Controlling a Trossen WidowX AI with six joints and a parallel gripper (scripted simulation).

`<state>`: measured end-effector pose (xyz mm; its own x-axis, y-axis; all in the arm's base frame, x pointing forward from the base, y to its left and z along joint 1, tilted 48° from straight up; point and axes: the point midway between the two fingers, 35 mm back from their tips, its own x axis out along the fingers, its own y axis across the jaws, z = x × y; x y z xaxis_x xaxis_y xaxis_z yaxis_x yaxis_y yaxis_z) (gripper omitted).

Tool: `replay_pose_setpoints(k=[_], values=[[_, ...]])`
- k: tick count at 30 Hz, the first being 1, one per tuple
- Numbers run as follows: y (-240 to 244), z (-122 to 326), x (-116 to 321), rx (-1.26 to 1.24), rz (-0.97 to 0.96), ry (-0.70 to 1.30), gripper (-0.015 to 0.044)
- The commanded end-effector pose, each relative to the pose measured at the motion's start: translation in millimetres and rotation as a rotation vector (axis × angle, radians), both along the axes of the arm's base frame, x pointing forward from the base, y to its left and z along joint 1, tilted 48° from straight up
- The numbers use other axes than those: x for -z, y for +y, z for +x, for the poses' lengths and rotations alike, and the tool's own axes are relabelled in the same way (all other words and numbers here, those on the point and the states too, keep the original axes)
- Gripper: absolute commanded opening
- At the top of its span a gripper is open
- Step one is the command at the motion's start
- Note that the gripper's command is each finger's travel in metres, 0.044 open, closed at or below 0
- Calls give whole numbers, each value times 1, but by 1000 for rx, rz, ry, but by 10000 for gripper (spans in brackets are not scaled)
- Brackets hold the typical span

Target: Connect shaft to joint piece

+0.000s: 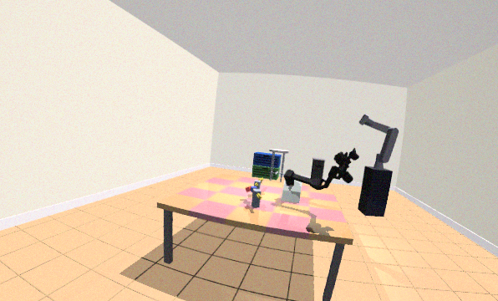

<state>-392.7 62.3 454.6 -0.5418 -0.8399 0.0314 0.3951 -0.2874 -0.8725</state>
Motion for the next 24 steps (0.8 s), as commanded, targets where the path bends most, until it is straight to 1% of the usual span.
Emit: replay_pose_setpoints(k=[1,2,7,17,24], values=[[0,0,0,0,0,0,426],[0,0,0,0,0,0,440],[-4,2,-9,12,11,55,440],[-22,17,-50,65,55,316,440],[-37,22,-69,80,72,465,440]])
